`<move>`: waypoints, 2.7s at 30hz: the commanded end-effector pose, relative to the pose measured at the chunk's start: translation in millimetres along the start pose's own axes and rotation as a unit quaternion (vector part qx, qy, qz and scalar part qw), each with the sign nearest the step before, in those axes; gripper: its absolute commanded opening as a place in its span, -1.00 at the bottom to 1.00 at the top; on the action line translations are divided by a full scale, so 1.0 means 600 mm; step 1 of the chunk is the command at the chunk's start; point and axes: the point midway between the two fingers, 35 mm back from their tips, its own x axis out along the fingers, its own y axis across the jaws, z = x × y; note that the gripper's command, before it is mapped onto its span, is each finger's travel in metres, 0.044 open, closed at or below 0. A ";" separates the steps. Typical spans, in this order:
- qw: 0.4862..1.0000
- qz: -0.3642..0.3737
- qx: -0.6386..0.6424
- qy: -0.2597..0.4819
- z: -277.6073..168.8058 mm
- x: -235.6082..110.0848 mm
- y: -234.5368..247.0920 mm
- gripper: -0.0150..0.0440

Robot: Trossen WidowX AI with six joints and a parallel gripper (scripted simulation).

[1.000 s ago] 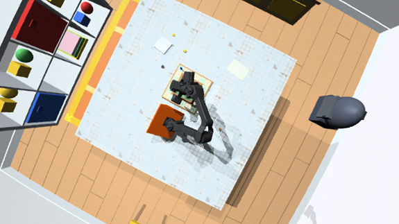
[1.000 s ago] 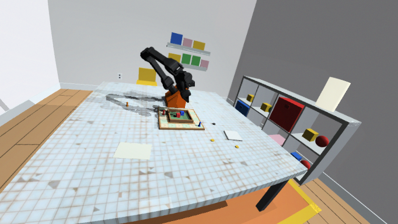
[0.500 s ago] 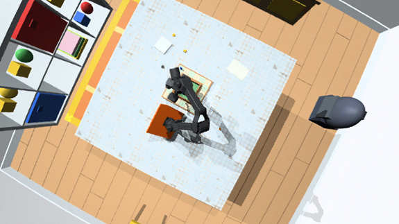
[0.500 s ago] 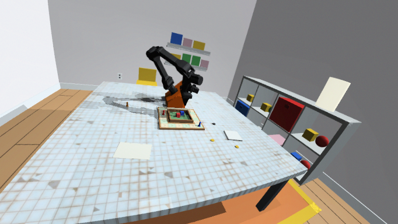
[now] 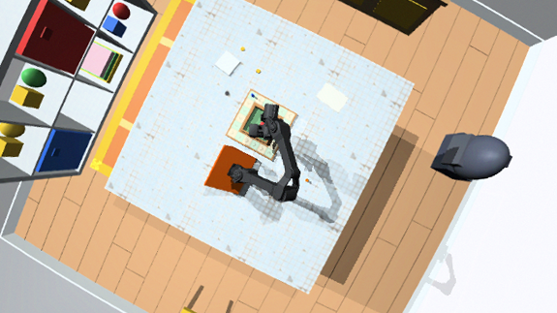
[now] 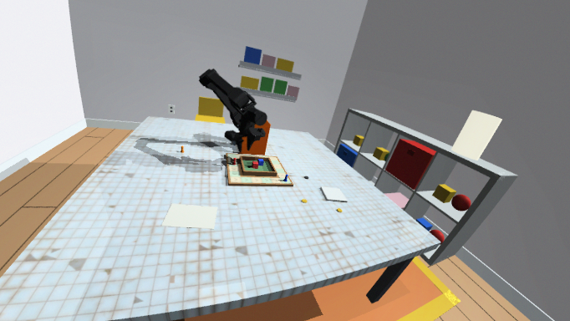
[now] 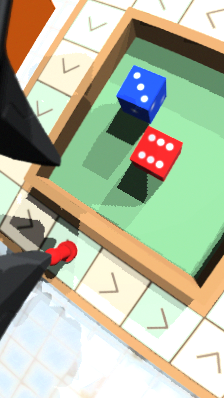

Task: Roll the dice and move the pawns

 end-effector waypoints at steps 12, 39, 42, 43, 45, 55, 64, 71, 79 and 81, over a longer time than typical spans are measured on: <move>0.980 -0.021 0.199 0.005 -0.032 0.012 -0.056 0.19; 0.980 -0.020 0.199 0.005 -0.032 0.083 -0.060 0.19; 0.980 -0.021 0.199 0.005 -0.033 0.091 -0.060 0.19; 0.980 -0.021 0.199 0.005 -0.033 0.094 -0.060 0.19; 0.980 -0.021 0.199 0.005 -0.033 0.099 -0.061 0.19; 0.980 -0.022 0.200 0.005 -0.034 0.105 -0.061 -0.35; 0.980 -0.022 0.200 0.005 -0.034 0.105 -0.061 -0.49; 0.980 -0.017 0.199 0.003 -0.025 0.074 -0.058 -0.49; 0.981 -0.013 0.195 0.000 -0.017 -0.002 -0.052 -0.49; 0.981 -0.013 0.194 0.000 -0.018 -0.021 -0.050 -0.49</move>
